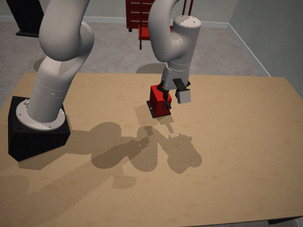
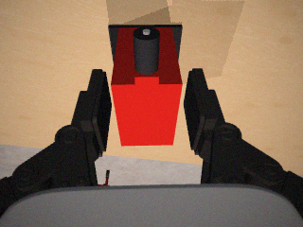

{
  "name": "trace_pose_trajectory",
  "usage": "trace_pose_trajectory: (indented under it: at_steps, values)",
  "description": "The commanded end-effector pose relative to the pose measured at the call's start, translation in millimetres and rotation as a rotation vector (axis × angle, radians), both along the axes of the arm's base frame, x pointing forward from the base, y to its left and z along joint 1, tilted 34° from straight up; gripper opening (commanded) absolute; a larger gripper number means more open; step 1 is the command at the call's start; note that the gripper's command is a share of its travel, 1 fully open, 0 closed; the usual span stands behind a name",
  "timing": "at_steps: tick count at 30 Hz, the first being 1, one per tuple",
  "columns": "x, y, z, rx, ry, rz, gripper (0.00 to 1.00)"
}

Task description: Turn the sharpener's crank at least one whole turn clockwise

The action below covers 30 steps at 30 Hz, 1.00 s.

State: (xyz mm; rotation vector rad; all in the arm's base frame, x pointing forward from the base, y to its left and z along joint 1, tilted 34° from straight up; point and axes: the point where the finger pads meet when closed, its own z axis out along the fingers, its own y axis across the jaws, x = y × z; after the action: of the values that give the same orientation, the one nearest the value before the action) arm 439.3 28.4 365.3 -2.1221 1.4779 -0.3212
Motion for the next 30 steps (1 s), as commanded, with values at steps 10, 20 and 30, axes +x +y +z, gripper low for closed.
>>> trace_pose_trajectory:
  at_steps: [10,20,30]
  values:
    - [9,4,-14,0.000,-0.002,0.000,0.54]
    - [15,8,-25,0.000,-0.002,0.000,0.54]
    - [19,10,-32,0.000,-0.002,0.000,0.54]
